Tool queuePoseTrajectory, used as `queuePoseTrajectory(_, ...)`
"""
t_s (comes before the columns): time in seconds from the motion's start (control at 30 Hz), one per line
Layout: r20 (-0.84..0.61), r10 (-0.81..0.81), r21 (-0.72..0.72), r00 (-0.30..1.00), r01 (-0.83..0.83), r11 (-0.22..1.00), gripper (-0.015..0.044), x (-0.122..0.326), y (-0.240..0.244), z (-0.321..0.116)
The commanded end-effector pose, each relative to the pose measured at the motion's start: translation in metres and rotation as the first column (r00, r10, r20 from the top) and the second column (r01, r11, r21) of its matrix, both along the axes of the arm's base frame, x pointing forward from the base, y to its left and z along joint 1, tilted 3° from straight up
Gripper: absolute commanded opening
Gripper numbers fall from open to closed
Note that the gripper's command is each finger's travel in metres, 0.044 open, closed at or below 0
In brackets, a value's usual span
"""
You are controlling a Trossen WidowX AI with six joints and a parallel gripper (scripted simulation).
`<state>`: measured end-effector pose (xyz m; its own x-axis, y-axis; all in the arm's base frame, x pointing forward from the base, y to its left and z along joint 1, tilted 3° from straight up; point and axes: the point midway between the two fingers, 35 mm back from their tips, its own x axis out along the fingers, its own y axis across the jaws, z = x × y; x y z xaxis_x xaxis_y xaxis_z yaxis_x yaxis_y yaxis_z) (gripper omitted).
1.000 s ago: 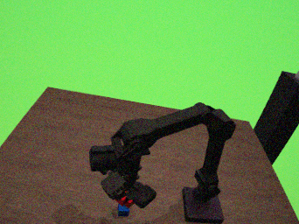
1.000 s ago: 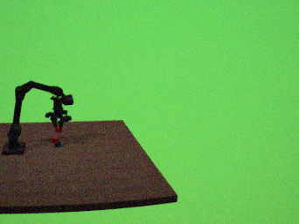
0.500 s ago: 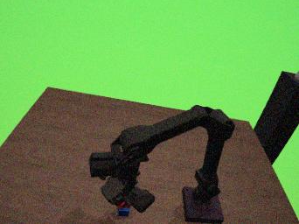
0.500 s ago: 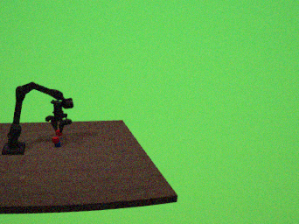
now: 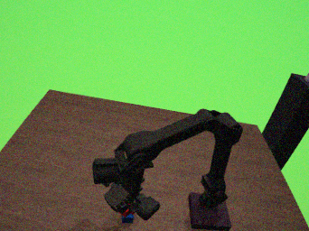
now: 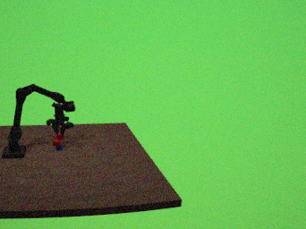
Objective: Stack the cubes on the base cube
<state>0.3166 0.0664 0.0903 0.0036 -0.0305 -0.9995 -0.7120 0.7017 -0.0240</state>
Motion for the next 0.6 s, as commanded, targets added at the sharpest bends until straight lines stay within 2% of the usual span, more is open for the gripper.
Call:
queuePoseTrajectory(0.0,-0.003,0.004,0.003,1.0,-0.004,1.0,0.0105,0.0,0.0,-0.006)
queuePoseTrajectory(0.57,-0.002,-0.003,0.003,1.0,0.003,1.0,0.0105,0.001,0.0,-0.029)
